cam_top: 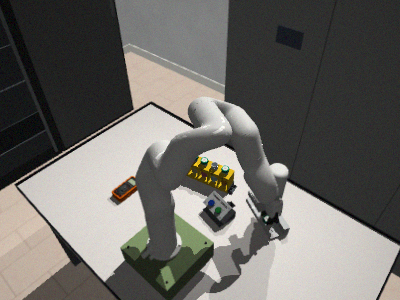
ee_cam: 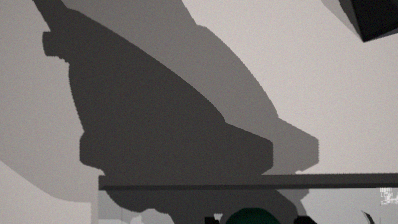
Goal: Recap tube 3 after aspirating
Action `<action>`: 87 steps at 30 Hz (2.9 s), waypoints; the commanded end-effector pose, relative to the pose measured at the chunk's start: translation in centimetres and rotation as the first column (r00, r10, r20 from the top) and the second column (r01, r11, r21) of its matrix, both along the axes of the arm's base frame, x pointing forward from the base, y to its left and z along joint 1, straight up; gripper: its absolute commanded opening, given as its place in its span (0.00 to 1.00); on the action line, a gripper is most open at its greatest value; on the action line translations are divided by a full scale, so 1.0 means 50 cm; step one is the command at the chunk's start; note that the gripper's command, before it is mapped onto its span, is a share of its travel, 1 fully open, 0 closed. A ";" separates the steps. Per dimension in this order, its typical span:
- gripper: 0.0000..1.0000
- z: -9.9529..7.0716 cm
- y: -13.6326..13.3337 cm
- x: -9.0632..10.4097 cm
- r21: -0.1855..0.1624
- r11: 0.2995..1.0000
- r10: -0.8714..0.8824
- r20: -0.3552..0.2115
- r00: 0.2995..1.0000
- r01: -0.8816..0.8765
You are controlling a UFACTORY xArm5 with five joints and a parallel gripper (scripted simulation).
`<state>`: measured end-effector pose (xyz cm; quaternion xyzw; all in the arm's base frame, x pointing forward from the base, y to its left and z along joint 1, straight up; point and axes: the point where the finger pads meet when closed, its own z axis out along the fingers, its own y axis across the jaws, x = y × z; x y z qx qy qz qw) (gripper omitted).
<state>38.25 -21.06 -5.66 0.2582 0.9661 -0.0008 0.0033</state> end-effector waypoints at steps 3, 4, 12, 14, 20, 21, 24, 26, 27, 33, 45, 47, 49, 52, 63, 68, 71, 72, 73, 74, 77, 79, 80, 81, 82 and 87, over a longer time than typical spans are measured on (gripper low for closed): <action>0.46 0.000 -0.001 0.002 0.000 1.000 0.000 0.003 1.000 0.000; 0.46 0.000 -0.001 0.002 0.000 1.000 0.000 0.003 1.000 0.000; 0.00 0.000 -0.001 0.002 0.000 1.000 0.000 0.003 1.000 0.000; 0.00 0.000 -0.001 0.002 0.000 1.000 0.000 0.003 1.000 0.000; 0.00 0.000 -0.001 0.002 0.000 1.000 0.000 0.003 1.000 0.000; 0.00 0.010 -0.001 0.002 0.000 1.000 0.000 0.003 1.000 0.000; 0.00 0.040 -0.001 0.002 0.000 1.000 0.000 0.003 1.000 0.000; 0.00 0.060 -0.001 0.002 0.000 1.000 0.000 0.003 1.000 0.000; 0.00 0.070 -0.001 0.002 0.000 1.000 0.000 0.003 1.000 0.000; 0.00 0.130 -0.001 0.001 0.000 1.000 0.000 0.003 1.000 0.000; 0.00 0.230 -0.001 0.001 -0.001 1.000 0.000 0.003 1.000 0.000; 0.00 0.251 -0.001 0.000 -0.001 1.000 0.000 0.003 1.000 0.000; 0.00 0.271 0.000 0.000 -0.001 1.000 0.000 0.004 1.000 0.000; 0.00 0.280 0.000 0.000 -0.001 1.000 0.000 0.004 1.000 0.000; 0.00 0.279 0.120 0.014 0.004 0.884 -0.467 0.004 0.884 0.467; 0.00 0.279 0.191 0.022 0.005 0.884 -0.467 0.004 0.884 0.467; 0.00 0.279 0.207 0.024 0.006 0.884 -0.467 0.004 0.884 0.467; 0.00 0.279 0.224 0.026 0.006 0.884 -0.467 0.004 0.884 0.467; 0.00 0.279 0.241 0.028 0.006 0.884 -0.467 0.004 0.884 0.467; 0.00 0.279 0.257 0.030 0.006 0.884 -0.467 0.004 0.884 0.467; 0.00 0.279 0.307 0.035 0.005 0.884 -0.467 0.004 0.884 0.467; 0.00 0.279 0.340 0.039 0.006 0.884 -0.467 0.004 0.884 0.467; 0.00 0.279 0.357 0.041 0.006 0.884 -0.467 0.004 0.884 0.467; 0.00 0.279 0.373 0.043 0.006 0.884 -0.467 0.004 0.884 0.467; 0.00 0.279 0.389 0.045 0.006 0.884 -0.467 0.004 0.884 0.467; 0.00 0.279 0.454 0.052 0.006 0.884 -0.467 0.004 0.884 0.467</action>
